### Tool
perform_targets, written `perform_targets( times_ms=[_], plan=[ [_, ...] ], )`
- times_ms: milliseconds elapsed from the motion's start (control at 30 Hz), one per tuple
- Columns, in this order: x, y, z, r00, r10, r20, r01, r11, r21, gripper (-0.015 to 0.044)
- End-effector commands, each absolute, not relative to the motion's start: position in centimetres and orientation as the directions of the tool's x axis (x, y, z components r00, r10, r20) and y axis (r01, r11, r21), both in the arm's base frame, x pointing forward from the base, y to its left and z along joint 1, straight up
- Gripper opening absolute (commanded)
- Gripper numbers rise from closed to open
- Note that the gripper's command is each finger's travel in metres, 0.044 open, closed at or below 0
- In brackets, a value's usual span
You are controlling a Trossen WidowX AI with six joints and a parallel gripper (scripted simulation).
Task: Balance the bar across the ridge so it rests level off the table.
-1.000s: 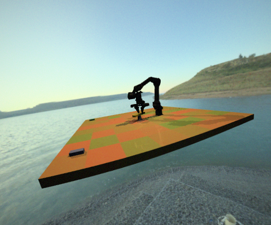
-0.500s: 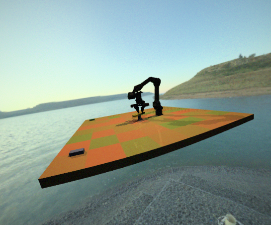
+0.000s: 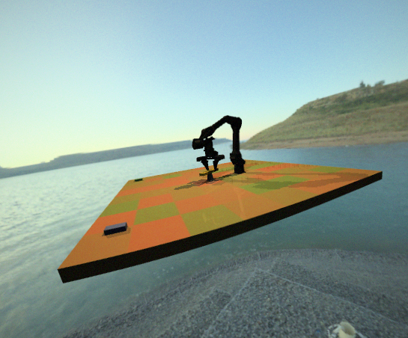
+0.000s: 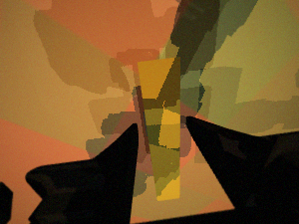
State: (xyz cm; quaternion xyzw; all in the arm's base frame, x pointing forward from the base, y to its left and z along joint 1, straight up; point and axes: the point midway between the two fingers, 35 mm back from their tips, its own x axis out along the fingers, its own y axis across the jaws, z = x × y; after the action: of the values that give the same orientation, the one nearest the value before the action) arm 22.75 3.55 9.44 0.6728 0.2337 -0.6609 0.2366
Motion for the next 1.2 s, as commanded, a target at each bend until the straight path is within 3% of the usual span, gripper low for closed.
perform_targets(
  times_ms=[0, 133, 267, 533, 1167],
  plan=[
    [22.7, 3.6, 9.4, 0.017, 0.003, -1.000, 0.627, -0.779, 0.009, 0.0342],
    [22.7, 3.6, 9.4, 0.017, 0.003, -1.000, 0.627, -0.779, 0.009, 0.0440],
    [22.9, 3.6, 10.3, 0.017, 0.003, -1.000, 0.627, -0.779, 0.009, 0.0440],
    [22.6, 3.5, 19.2, 0.017, 0.002, -1.000, 0.627, -0.779, 0.009, 0.0440],
    [22.6, 3.5, 19.4, 0.017, 0.002, -1.000, 0.627, -0.779, 0.009, 0.0440]
  ],
)
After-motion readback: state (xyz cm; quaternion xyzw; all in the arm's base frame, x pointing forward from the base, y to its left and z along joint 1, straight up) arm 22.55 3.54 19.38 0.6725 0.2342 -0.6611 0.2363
